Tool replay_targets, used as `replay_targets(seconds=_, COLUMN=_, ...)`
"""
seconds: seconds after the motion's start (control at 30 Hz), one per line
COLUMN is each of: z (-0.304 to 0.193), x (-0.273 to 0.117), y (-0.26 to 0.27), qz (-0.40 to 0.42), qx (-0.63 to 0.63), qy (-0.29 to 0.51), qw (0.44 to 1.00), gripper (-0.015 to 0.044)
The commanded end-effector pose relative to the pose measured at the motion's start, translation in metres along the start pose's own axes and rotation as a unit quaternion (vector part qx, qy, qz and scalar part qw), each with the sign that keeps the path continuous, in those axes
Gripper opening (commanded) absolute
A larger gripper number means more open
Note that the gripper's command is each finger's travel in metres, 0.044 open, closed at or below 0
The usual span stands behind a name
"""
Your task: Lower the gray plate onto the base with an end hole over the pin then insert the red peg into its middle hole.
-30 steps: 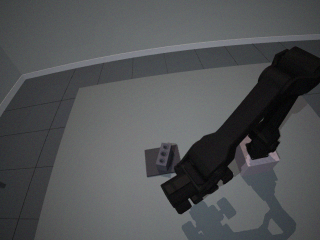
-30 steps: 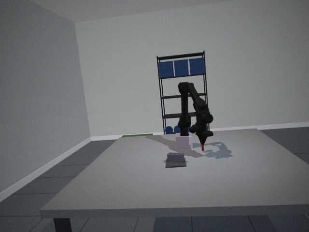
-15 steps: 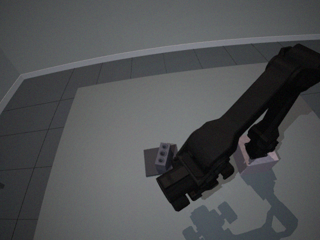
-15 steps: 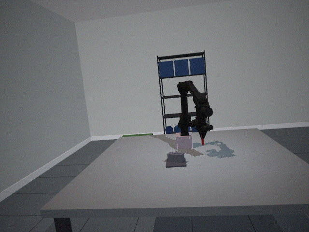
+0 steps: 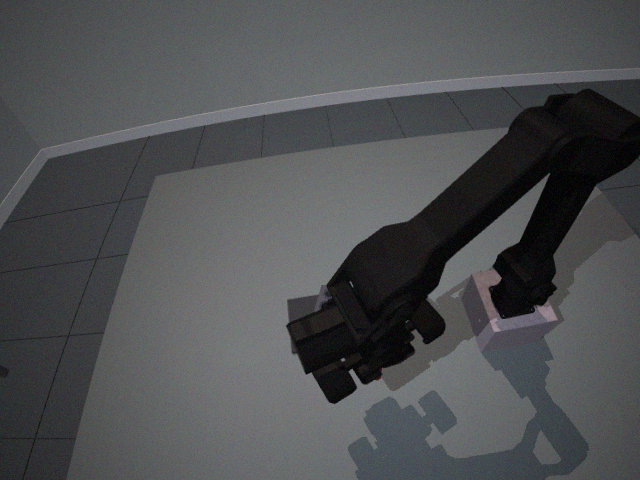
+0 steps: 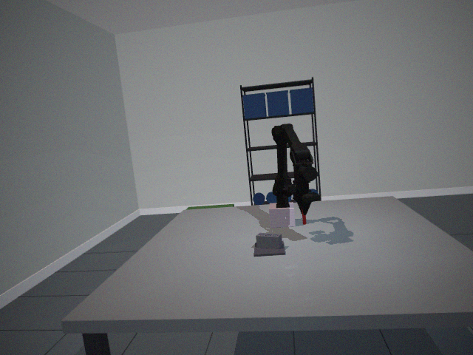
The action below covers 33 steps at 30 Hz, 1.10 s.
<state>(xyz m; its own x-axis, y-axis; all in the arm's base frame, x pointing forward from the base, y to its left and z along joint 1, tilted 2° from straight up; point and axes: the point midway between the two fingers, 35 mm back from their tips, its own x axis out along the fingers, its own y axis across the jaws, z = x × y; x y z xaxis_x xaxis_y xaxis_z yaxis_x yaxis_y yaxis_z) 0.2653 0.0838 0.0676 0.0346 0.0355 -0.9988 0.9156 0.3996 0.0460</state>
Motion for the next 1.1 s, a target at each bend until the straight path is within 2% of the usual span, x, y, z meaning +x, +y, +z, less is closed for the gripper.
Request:
replay_targets(seconds=0.0, z=0.010, x=0.000, y=0.005, qz=0.003, qx=0.001, qy=0.002, qw=1.000, gripper=0.0000)
replay_targets(seconds=1.07, z=0.102, x=-0.003, y=0.014, qz=0.002, qx=-0.001, qy=-0.006, qw=1.000, gripper=0.0000)
